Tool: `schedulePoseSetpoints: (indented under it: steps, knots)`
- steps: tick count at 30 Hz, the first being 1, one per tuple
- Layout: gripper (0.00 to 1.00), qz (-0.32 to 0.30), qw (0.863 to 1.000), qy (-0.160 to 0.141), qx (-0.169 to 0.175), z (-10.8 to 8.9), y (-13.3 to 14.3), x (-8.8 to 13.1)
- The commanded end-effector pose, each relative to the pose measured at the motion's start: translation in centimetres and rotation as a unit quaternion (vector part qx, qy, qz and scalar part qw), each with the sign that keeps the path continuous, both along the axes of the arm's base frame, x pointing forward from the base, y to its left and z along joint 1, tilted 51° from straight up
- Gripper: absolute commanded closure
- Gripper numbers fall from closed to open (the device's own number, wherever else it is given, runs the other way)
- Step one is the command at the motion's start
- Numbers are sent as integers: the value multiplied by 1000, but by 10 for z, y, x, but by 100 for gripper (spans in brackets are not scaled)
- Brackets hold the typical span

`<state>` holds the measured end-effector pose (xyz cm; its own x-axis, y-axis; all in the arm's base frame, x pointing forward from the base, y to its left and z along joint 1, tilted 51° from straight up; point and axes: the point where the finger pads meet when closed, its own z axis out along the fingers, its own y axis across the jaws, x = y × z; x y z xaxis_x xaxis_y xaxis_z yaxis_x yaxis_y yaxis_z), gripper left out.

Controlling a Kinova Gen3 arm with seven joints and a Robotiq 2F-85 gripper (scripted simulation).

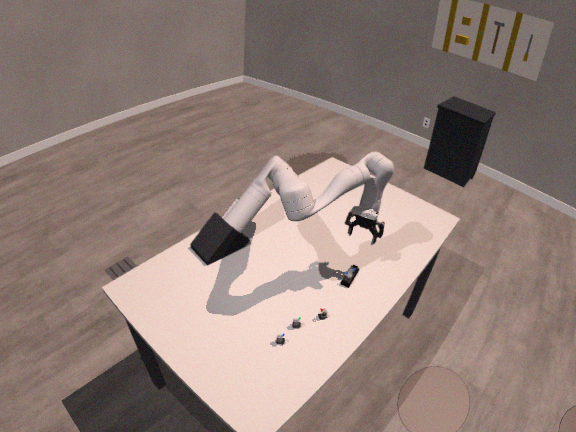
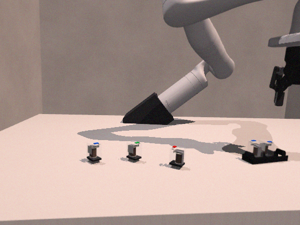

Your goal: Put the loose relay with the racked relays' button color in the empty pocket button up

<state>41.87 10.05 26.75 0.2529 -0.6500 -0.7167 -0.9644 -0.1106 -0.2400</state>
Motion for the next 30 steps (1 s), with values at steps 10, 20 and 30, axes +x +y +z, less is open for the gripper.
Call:
schedulePoseSetpoints:
  steps: [10,20,30]
  knots:
    - [0,0,1000,-3,4,-9,0,4]
    - [0,0,1000,-5,7,-16,0,7]
    - [0,0,1000,-6,8,-20,0,8]
